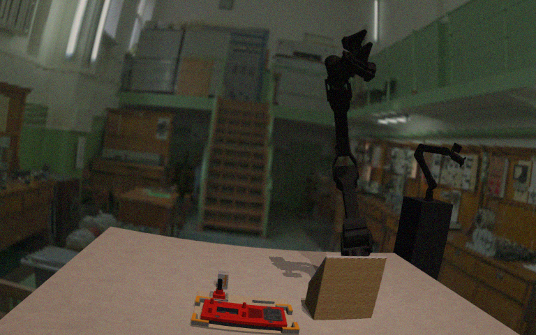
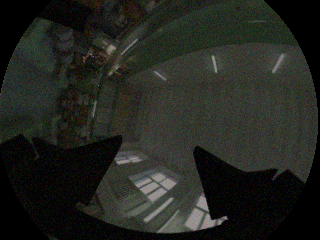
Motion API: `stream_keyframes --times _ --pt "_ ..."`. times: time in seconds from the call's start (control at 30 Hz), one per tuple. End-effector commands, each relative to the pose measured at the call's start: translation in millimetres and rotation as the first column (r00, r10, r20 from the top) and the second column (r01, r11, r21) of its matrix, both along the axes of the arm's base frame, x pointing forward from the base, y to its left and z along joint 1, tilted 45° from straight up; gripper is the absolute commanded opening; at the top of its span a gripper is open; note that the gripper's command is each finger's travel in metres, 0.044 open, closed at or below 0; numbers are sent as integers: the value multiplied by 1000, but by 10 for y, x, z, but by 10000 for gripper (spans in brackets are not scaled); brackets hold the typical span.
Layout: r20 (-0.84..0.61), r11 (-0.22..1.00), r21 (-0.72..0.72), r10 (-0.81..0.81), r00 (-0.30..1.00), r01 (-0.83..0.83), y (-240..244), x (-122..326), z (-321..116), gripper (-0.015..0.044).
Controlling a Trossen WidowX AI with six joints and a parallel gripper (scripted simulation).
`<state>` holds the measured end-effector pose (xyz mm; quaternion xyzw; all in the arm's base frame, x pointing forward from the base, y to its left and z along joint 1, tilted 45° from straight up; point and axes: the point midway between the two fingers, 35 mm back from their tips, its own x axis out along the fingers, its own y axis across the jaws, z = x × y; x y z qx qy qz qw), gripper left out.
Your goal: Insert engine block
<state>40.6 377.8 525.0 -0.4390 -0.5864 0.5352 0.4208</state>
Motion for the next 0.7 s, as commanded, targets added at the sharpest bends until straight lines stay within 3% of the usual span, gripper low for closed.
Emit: stream_keyframes --times 0.0,0.43,0.67 --pt "-51 996 -56 -70 996 68 71 213 -151 440" --pt "-221 940 -224 -305 926 256 133 894 -567 440" --pt "-312 862 -344 -478 821 372 89 1340 -874 440"
